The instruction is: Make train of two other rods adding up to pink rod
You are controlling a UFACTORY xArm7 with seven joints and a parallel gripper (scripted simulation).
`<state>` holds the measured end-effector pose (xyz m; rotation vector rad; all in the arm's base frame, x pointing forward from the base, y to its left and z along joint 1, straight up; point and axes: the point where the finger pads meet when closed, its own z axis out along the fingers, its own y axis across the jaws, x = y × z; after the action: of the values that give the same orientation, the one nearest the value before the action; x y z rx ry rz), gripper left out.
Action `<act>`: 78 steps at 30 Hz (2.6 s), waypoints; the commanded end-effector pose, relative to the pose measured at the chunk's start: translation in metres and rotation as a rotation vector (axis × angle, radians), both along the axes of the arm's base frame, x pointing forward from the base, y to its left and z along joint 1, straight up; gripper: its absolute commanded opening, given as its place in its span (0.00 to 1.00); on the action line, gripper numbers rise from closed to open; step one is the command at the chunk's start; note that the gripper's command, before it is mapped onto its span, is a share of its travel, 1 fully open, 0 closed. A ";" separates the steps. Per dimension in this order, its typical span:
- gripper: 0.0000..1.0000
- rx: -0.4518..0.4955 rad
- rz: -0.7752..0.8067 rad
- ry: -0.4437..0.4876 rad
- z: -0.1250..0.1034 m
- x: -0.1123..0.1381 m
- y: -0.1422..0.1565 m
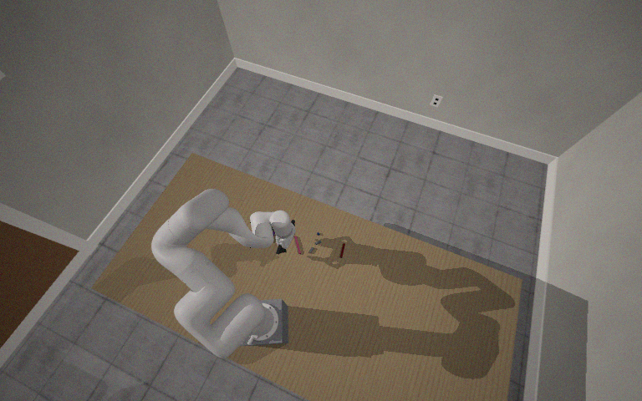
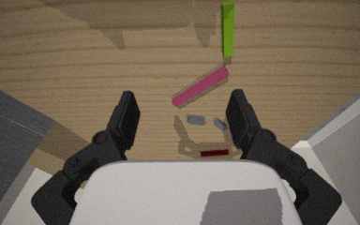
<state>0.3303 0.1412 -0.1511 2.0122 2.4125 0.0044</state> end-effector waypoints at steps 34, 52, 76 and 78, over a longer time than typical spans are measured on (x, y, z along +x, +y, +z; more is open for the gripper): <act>1.00 0.001 -0.001 -0.003 0.001 0.001 0.000; 1.00 0.001 -0.001 -0.003 0.001 0.001 0.000; 1.00 0.013 -0.295 -0.005 -0.001 0.054 -0.053; 1.00 0.014 -0.354 -0.005 -0.001 0.063 -0.066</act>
<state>0.3688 0.0994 -0.1502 2.2656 2.1720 0.0295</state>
